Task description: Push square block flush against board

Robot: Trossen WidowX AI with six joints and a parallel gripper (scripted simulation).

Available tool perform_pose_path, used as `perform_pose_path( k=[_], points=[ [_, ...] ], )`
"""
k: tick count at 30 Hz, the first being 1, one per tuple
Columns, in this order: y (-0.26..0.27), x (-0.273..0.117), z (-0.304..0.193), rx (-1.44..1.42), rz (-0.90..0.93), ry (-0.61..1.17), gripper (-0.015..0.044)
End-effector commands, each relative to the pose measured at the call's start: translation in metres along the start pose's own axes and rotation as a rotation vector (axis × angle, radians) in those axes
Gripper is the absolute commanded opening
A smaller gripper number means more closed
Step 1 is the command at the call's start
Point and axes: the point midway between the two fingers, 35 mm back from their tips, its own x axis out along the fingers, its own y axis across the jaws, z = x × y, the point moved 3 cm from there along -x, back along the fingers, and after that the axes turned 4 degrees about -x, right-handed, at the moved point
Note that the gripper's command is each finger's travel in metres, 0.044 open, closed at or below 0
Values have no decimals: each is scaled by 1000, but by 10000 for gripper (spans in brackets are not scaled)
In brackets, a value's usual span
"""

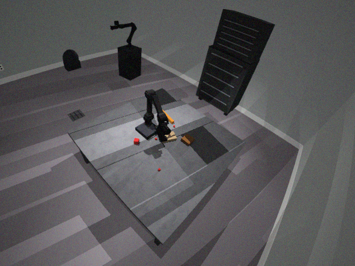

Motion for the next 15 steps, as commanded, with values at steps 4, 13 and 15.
perform_pose_path(
  k=[4,13,15],
  points=[
    [7,42,-4,-7,23,6,0],
    [6,42,3,-7,23,5,0],
    [5,42,5,-7,23,5,0]
  ],
)
